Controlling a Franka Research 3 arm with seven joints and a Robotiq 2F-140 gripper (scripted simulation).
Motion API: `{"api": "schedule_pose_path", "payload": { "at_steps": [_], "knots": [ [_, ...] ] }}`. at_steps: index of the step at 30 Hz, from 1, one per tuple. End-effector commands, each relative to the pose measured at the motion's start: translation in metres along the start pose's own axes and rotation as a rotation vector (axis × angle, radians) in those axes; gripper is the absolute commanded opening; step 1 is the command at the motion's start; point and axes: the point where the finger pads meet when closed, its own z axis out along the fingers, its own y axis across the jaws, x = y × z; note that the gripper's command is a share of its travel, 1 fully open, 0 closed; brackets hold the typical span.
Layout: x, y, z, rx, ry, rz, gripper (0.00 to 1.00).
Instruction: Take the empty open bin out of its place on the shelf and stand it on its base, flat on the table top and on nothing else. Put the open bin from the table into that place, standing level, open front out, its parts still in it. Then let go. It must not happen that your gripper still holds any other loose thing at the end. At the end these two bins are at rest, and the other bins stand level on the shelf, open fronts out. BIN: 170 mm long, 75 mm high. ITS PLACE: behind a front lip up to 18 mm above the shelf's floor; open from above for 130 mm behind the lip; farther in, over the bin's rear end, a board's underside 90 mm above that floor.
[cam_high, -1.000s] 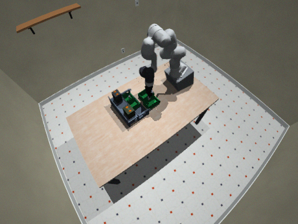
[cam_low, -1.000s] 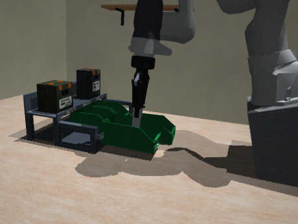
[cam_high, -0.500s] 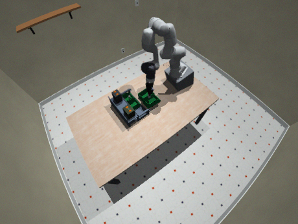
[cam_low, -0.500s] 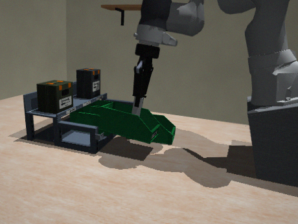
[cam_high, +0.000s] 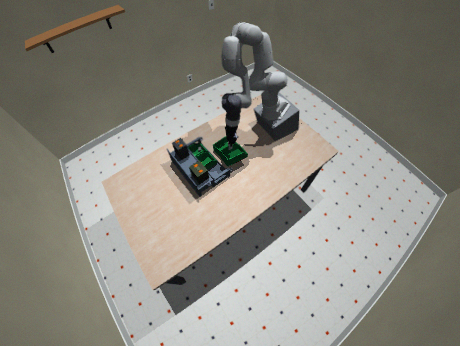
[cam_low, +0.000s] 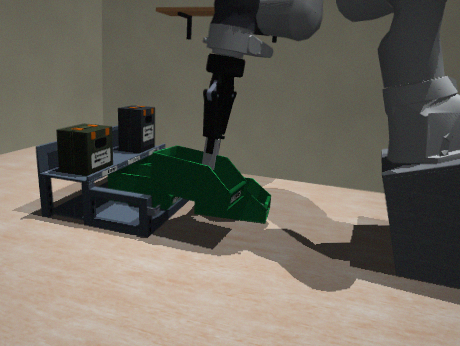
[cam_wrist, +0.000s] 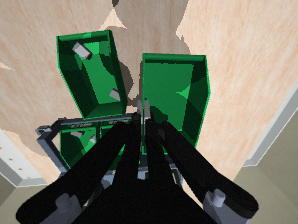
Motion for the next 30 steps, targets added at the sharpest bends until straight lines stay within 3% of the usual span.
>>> {"api": "schedule_pose_path", "payload": {
  "at_steps": [1, 22, 30],
  "knots": [
    [0.004, -0.011, 0.001, 0.034, 0.108, -0.108, 0.0],
    [0.004, -0.011, 0.0, 0.034, 0.108, -0.108, 0.0],
    [0.004, -0.025, 0.0, 0.034, 0.108, -0.11, 0.0]
  ]
}}
